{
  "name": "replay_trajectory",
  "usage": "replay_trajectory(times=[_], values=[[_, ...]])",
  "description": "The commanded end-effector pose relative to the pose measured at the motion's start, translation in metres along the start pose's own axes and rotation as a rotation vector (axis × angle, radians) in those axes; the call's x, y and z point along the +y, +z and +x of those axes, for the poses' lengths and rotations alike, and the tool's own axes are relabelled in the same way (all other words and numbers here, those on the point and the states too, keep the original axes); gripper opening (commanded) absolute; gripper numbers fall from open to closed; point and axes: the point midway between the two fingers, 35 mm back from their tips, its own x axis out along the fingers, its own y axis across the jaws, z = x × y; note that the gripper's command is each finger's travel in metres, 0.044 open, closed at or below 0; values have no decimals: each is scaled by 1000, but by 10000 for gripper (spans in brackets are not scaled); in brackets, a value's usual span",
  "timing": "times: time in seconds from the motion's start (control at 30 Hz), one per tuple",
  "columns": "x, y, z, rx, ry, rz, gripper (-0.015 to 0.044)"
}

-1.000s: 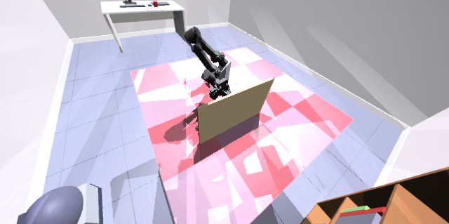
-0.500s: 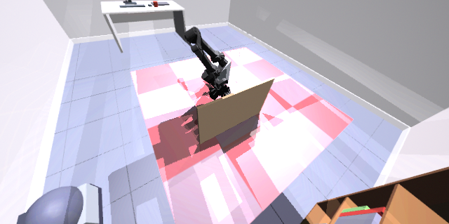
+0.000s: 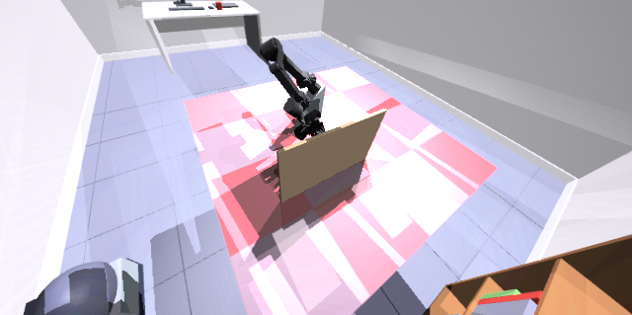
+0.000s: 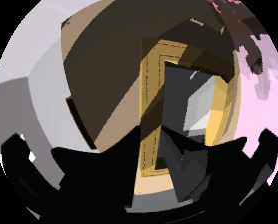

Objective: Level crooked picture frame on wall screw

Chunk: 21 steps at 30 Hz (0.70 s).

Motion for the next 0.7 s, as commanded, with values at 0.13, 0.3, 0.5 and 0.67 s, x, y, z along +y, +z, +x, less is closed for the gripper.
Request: replay_trajectory(times=[0.13,0.3,0.5,0.67], values=[[2,0,0,-4,-3,-6,0],[3,0,0,-4,-3,-5,0],[5,0,0,-4,-3,-5,0],[7,0,0,-4,-2,-5,0]])
